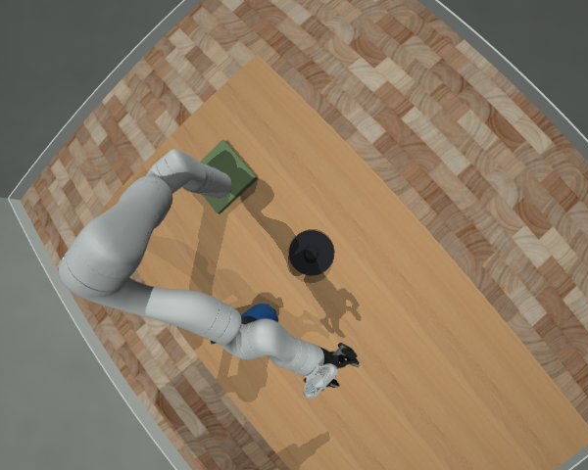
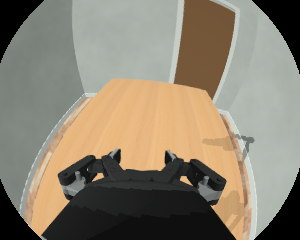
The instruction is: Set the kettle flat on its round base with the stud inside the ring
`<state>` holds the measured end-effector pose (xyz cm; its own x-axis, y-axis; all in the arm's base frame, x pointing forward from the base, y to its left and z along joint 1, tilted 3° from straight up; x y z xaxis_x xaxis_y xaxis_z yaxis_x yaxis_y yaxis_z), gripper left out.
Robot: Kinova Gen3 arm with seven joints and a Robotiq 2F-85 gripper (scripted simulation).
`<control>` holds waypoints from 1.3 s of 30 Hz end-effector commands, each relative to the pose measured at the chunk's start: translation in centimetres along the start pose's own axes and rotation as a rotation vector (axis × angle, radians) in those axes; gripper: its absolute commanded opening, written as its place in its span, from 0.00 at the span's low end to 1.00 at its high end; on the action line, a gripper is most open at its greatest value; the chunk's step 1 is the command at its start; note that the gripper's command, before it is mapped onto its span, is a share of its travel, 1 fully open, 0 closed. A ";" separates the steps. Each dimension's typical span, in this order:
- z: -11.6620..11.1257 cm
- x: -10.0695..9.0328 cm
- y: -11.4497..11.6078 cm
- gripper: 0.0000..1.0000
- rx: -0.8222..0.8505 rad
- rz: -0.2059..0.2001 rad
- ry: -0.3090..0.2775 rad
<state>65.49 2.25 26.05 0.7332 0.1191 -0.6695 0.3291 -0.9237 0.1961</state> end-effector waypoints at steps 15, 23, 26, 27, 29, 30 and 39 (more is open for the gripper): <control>-0.4 -5.5 -1.7 0.80 -0.102 -0.118 -0.010; -0.1 -8.4 -3.3 0.80 -0.177 -0.184 -0.026; 0.1 -9.6 -3.9 0.80 -0.206 -0.207 -0.034; 0.2 -9.9 -4.1 0.80 -0.216 -0.215 -0.037; 0.4 -10.7 -4.5 0.80 -0.236 -0.229 -0.042; 0.5 -11.0 -4.7 0.80 -0.246 -0.236 -0.045; 1.3 -13.5 -6.0 0.80 -0.318 -0.283 -0.069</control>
<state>53.42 5.97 32.08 0.5441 0.3217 -0.7749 0.6844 -0.7045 0.1880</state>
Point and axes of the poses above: the point where the finger pads meet when closed, its own x axis out along the fingers, its own y axis across the jaws, z = x × y, the point moved 5 cm from there along -x, back along the fingers, and after that the axes turned 12 degrees about -x, right-handed, at the moved point
